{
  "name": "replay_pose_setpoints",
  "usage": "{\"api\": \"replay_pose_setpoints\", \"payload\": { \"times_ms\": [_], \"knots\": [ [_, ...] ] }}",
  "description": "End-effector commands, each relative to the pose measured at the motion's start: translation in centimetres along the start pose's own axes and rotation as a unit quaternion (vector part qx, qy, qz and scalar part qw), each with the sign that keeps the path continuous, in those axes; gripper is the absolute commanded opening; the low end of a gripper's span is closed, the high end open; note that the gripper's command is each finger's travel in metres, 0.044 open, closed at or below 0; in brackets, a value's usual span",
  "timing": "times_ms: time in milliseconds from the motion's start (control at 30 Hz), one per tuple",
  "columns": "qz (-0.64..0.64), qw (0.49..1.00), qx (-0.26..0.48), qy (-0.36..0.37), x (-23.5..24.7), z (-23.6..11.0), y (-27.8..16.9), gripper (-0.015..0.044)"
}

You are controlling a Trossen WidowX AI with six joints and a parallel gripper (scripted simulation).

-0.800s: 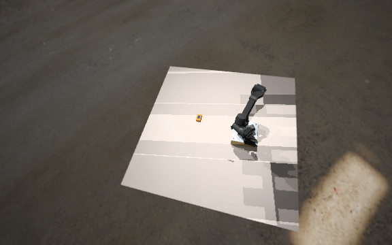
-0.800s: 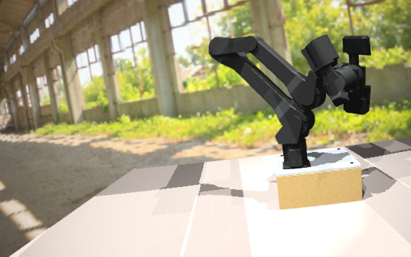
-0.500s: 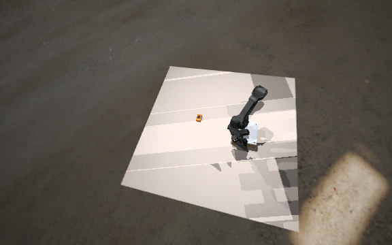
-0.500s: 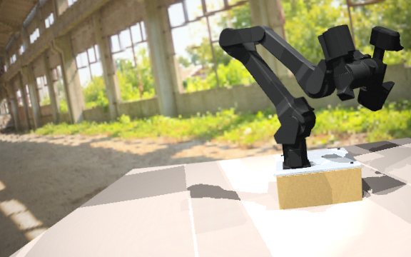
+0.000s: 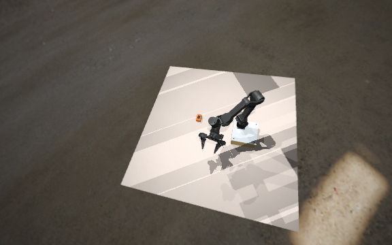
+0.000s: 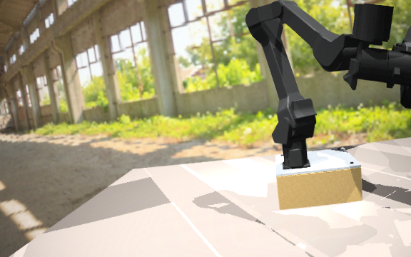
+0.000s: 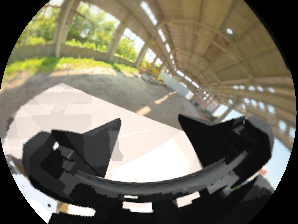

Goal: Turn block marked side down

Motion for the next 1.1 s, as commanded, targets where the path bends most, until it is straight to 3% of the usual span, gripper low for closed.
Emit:
{"api": "replay_pose_setpoints", "payload": {
  "times_ms": [0,400,967,1067],
  "knots": [
    [0.120,0.985,0.120,-0.034,-3.5,-0.8,-4.9,0.0440],
    [0.394,0.834,0.368,-0.116,-8.1,-7.4,-16.3,0.0440],
    [0.647,0.453,0.585,-0.184,-7.3,-22.2,-25.9,0.0440],
    [0.656,0.429,0.593,-0.185,-7.0,-23.1,-26.1,0.0440]
  ]
}}
Point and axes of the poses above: the point midway between the two fingers, 35 mm back from their tips, its own z axis out along the fingers, its own x axis across the jaws, y = z × x, the point moved 5 cm from there along -z, back along the fingers, and after that the axes turned 9 degrees about -z, right-handed, at the moved point
